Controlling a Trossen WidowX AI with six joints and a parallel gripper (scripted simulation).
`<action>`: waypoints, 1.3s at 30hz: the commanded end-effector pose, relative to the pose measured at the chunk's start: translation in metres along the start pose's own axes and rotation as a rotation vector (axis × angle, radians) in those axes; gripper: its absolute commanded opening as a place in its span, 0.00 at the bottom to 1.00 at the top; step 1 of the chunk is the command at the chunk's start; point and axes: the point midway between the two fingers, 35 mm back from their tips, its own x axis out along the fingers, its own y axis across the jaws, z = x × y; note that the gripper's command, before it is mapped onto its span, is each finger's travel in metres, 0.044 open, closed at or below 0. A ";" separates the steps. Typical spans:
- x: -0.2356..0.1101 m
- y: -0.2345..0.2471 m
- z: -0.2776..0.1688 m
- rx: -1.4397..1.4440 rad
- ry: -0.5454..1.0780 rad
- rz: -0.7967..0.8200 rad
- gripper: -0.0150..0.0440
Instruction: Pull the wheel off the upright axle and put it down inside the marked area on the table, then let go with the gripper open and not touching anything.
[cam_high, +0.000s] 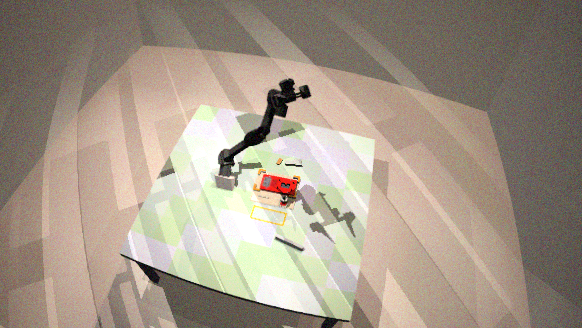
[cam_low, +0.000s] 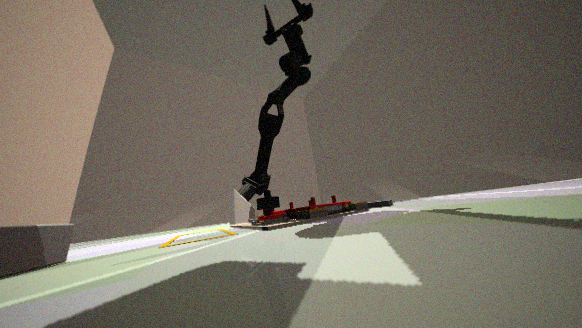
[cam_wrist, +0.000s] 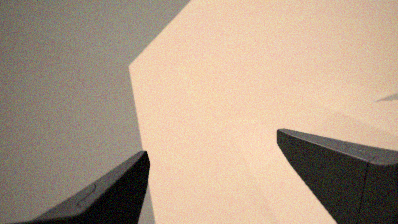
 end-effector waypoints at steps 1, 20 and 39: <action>0.000 -0.001 0.002 0.004 -0.003 0.000 0.89; -0.042 -0.056 0.142 0.293 -0.377 0.013 0.76; -0.172 -0.077 0.283 0.540 -0.807 0.291 0.76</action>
